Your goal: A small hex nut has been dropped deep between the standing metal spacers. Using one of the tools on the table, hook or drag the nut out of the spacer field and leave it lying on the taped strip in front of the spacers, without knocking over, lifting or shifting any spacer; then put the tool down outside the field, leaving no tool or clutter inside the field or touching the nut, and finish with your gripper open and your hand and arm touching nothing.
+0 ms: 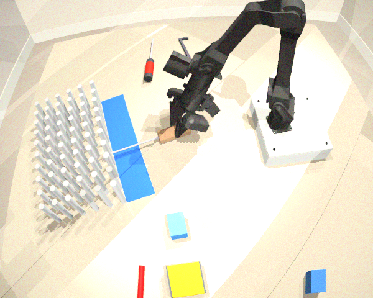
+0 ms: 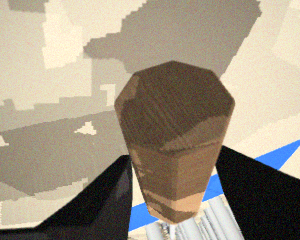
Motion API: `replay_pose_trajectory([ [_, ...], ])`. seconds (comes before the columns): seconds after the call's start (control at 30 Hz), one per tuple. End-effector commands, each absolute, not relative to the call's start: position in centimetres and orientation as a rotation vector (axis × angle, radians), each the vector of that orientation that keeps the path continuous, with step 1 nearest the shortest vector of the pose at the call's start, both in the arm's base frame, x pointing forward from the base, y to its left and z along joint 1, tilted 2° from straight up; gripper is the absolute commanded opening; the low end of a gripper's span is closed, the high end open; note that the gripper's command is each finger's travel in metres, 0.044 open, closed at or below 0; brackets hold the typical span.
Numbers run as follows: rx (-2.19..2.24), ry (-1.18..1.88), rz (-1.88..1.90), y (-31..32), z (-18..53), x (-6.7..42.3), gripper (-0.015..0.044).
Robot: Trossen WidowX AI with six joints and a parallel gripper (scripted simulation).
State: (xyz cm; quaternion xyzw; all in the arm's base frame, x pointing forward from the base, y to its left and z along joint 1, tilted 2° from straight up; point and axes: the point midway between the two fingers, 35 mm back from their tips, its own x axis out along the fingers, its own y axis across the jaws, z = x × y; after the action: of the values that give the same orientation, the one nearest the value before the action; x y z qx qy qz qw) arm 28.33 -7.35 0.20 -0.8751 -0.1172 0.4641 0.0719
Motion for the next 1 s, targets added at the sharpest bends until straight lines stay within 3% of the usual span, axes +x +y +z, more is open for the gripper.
replay_pose_trajectory([
  [0.0,-2.628,-0.357,1.392,-7.3,0.2,27.8,0.0],
  [0.97,-2.627,-0.357,1.396,-7.6,0.1,25.5,0.0],
])
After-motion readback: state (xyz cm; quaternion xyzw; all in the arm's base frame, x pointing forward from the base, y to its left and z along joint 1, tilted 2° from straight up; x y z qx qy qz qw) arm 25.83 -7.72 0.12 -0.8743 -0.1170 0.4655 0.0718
